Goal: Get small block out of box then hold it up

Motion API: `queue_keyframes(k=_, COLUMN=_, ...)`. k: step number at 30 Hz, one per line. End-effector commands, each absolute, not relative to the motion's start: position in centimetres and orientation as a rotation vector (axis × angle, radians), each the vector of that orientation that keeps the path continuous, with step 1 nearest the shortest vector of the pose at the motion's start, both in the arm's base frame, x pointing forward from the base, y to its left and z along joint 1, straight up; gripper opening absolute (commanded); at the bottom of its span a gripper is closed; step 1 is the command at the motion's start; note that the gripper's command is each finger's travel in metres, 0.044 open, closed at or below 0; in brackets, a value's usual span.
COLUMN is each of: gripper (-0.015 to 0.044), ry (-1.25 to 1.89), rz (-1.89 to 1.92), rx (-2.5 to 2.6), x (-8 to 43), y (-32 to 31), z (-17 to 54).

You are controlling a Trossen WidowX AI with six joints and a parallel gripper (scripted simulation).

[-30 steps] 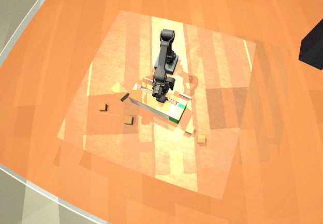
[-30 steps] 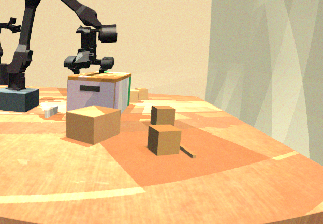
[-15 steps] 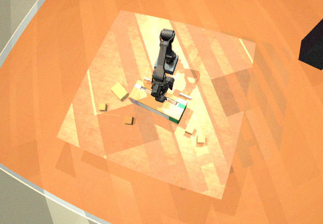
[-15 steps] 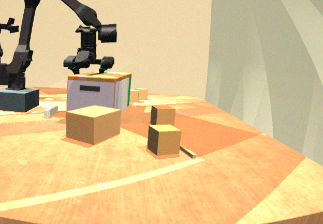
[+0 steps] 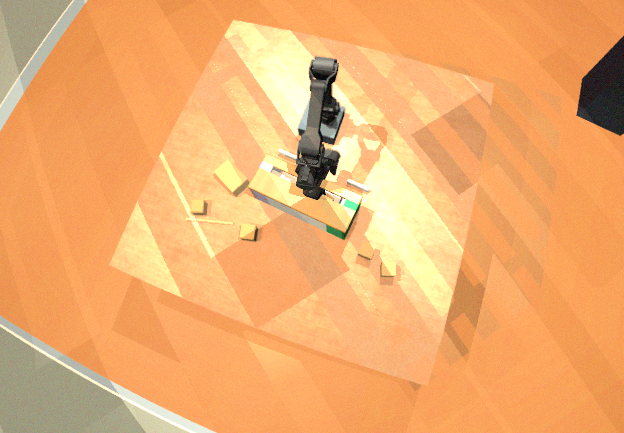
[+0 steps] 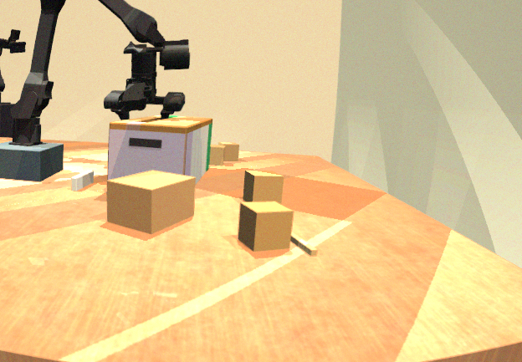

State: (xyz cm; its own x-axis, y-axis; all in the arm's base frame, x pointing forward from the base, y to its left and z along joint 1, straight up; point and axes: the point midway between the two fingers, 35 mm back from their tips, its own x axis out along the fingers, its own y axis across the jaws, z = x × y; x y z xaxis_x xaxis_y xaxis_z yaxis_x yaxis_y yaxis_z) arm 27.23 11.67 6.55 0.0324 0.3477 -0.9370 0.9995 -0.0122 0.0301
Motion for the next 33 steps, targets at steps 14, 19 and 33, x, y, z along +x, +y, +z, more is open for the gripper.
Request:
queue_keyframes(k=14, gripper=0.04, ry=1.431, rz=-1.0, rx=1.49, x=27.4, y=11.5, z=6.6)
queue_keyframes(k=19, gripper=0.04, ry=1.431, rz=-0.999, rx=1.49, x=27.4, y=12.0, z=6.7)
queue_keyframes(k=33, gripper=0.04, ry=1.432, rz=-0.999, rx=1.491, x=27.4, y=13.4, z=6.7)
